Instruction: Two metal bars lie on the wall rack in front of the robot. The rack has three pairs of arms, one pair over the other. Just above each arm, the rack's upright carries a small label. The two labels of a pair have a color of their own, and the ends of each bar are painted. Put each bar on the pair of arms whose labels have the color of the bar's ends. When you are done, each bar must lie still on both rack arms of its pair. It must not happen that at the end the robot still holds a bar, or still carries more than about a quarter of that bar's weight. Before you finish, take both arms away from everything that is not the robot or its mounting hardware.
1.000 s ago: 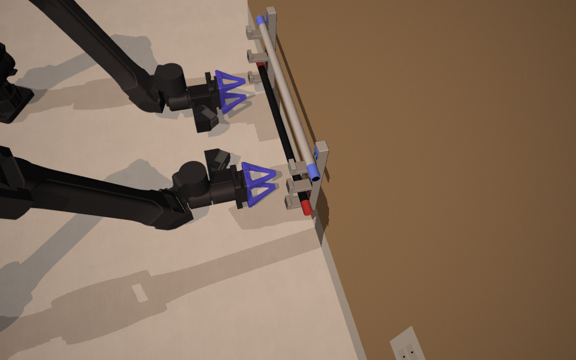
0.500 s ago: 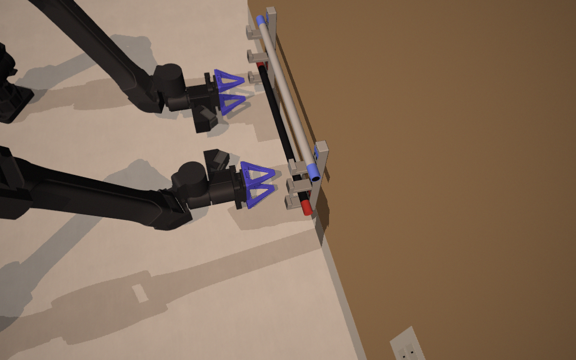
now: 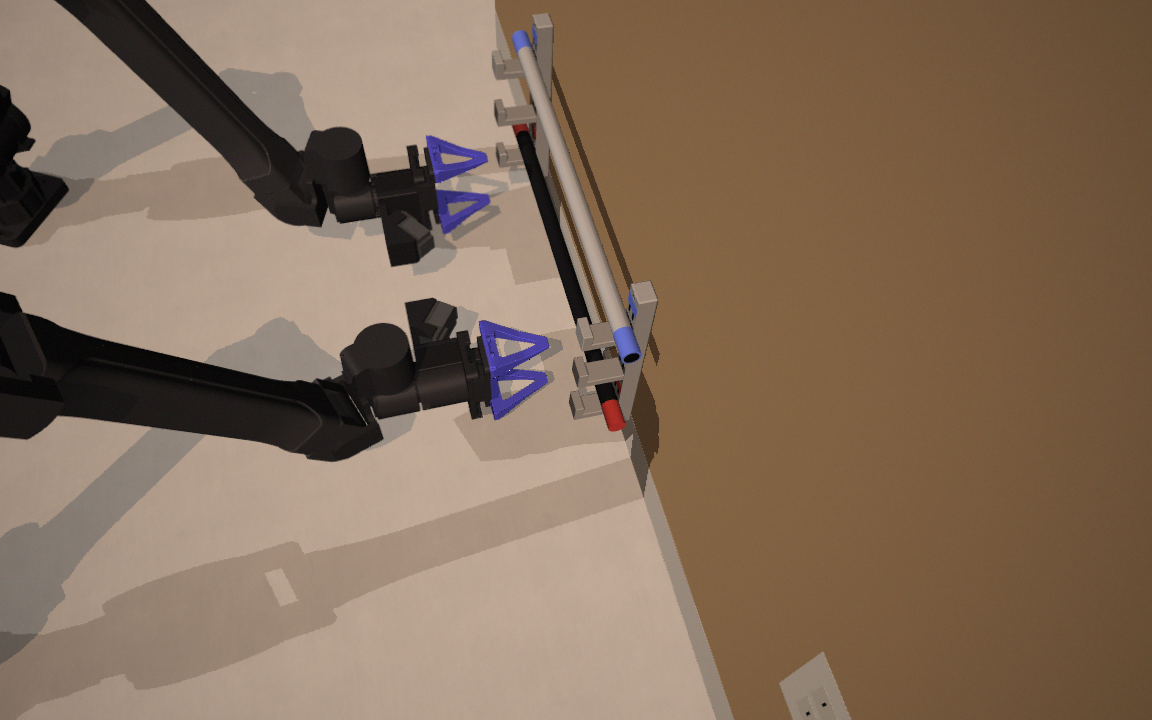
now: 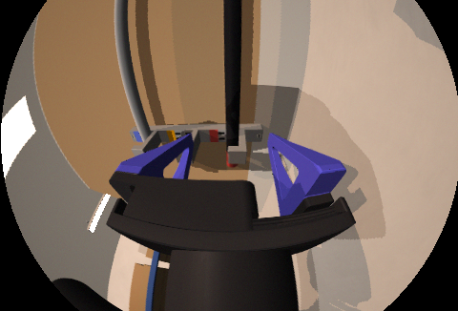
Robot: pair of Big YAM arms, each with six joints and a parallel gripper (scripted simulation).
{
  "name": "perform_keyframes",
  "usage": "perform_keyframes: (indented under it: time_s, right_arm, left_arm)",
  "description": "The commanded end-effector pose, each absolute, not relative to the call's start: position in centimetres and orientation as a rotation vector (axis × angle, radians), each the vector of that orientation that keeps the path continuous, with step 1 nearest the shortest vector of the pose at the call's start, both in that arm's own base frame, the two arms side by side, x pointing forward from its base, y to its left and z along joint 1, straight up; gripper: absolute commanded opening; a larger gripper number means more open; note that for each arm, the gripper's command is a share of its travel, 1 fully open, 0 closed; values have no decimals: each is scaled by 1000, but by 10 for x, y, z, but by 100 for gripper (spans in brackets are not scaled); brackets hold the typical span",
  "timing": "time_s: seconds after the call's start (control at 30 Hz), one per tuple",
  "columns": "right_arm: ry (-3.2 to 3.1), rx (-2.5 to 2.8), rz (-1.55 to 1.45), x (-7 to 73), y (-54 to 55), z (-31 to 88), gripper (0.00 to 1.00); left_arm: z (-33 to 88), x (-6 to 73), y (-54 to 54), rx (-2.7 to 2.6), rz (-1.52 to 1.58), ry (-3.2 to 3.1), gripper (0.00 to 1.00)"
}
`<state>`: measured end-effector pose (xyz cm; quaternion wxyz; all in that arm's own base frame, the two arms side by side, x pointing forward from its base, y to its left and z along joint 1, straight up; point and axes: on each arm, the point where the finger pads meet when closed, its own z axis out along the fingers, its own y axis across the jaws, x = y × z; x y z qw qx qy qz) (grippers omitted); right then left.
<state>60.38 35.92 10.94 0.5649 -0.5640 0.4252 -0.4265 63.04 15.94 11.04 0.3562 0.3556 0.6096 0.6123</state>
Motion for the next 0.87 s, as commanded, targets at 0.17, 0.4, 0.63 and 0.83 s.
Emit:
perform_keyframes:
  time_s: [0.17,0.4,0.63,0.83]
  right_arm:
    - [960,-1268,-1006,597,368,141,87]
    - [960,-1268,-1006,597,368,141,91]
    - [960,-1268,-1006,595,368,141,96]
    - [960,-1268,-1006,595,367,141,100]
  left_arm:
    - [145,634,152,871,1606,1509,85]
    - [145,633,152,871,1606,1509,89]
    - [145,632,151,871,1606,1509,95]
    - [145,631,151,871,1606,1509,100]
